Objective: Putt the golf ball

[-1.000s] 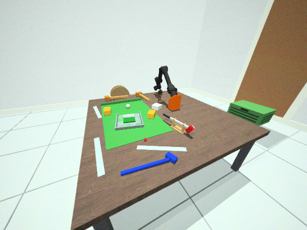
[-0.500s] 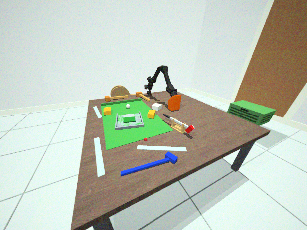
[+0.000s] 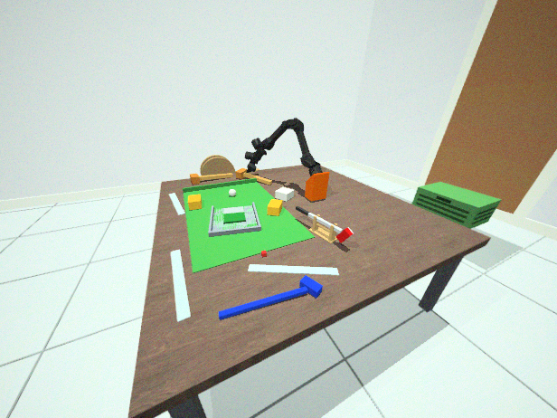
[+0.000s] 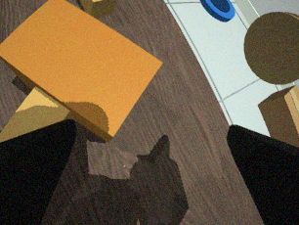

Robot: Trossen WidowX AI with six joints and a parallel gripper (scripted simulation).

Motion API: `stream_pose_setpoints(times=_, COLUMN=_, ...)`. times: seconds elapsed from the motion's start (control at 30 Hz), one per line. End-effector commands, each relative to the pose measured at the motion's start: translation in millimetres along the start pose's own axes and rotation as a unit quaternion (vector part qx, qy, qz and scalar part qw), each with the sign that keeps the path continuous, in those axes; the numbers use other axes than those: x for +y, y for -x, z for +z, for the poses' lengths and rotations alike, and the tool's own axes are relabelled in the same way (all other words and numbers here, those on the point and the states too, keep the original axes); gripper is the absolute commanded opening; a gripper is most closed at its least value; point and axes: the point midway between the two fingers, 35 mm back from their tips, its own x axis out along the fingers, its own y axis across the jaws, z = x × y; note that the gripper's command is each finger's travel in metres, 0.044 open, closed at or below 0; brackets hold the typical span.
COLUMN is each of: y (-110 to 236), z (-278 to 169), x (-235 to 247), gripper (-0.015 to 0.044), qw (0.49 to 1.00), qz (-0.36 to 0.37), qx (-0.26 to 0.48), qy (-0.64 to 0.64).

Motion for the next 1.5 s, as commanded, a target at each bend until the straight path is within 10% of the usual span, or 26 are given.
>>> stream_pose_setpoints(times=0.0, y=-0.4, z=33.3, x=60.8, gripper=0.044, qw=0.997, qz=0.073, qx=-0.029, qy=0.003)
stream_pose_setpoints(times=0.77, y=115.7, z=90.9, x=395.5, gripper=0.044, qw=0.878, qz=0.412, qx=-0.072, qy=0.233)
stream_pose_setpoints(times=1.47, y=352.4, z=-45.5, x=577.4, gripper=0.044, qw=0.581, qz=0.522, qx=-0.08, qy=0.619)
